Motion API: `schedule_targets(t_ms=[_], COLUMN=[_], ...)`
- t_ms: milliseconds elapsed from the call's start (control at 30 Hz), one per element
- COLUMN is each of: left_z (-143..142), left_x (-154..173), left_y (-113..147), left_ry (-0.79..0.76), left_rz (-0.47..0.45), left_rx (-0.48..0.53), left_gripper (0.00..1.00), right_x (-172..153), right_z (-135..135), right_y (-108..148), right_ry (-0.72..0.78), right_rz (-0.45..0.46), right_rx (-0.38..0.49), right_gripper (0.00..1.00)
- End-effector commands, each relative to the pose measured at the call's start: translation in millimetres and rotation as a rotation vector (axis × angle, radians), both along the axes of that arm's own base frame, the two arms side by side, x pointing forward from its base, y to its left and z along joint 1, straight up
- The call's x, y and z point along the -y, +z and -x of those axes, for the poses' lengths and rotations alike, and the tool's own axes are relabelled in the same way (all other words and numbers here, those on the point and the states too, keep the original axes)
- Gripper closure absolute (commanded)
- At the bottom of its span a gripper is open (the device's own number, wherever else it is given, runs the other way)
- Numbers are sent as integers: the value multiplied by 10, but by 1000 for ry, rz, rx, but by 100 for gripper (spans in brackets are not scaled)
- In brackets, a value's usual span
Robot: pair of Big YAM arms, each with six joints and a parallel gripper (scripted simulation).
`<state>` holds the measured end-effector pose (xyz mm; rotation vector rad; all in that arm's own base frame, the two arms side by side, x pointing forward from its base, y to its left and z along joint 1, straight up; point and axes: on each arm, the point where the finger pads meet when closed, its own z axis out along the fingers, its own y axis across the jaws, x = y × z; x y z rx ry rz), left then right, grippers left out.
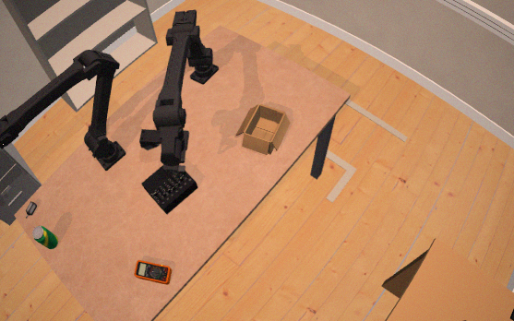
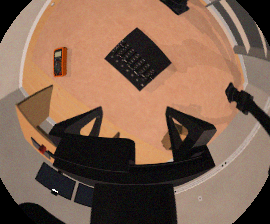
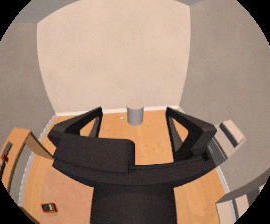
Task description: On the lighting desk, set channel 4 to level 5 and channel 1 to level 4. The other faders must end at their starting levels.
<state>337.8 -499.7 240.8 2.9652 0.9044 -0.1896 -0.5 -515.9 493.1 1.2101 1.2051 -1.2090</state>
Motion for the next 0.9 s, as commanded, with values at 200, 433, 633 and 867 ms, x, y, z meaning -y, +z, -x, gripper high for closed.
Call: schedule_targets(t_ms=[200, 433, 633, 867], left_z=[-47, -47, -47, 72], left_x=[69, 69, 69, 66], left_y=[237, 237, 237, 69], left_ry=[-12, -12, -12, 33], left_rz=[42, 42, 42, 13], left_rx=[28, 28, 28, 17], left_gripper=[0, 0, 0, 0], right_x=[63, 63, 63, 63], right_z=[5, 5, 5, 5], right_y=[421, 421, 421, 421], right_ry=[1, 1, 1, 1], right_rz=[76, 76, 76, 76], right_rx=[-13, -13, -13, -13], right_gripper=[0, 0, 0, 0])
